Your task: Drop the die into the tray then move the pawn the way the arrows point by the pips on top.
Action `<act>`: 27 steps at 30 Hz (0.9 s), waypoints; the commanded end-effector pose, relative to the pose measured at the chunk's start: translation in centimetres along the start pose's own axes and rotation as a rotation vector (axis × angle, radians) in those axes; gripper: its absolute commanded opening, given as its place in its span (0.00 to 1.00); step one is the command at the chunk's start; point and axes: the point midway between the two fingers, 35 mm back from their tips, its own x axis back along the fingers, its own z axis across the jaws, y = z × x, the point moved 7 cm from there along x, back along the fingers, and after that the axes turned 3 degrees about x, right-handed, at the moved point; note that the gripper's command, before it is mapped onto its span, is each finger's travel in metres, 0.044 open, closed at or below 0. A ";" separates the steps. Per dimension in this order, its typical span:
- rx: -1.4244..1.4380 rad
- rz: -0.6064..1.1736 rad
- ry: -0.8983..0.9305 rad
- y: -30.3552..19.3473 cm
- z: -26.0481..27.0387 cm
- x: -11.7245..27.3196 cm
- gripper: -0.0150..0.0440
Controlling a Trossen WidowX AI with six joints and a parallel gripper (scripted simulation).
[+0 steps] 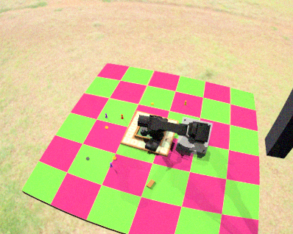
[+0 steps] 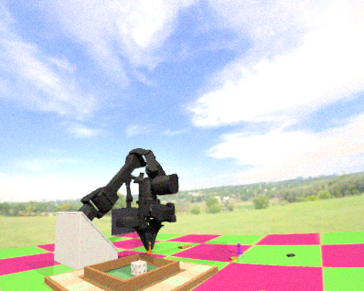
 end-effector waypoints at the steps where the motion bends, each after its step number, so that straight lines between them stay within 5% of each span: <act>1: -0.014 0.010 0.003 -0.2 -0.2 -0.5 0.25; 12: -0.014 0.010 0.004 -0.2 -0.2 -2.0 0.25; 22: 0.002 -0.003 0.005 0.1 0.1 -1.2 0.70; 27: -0.013 0.009 0.000 0.2 0.0 3.3 0.92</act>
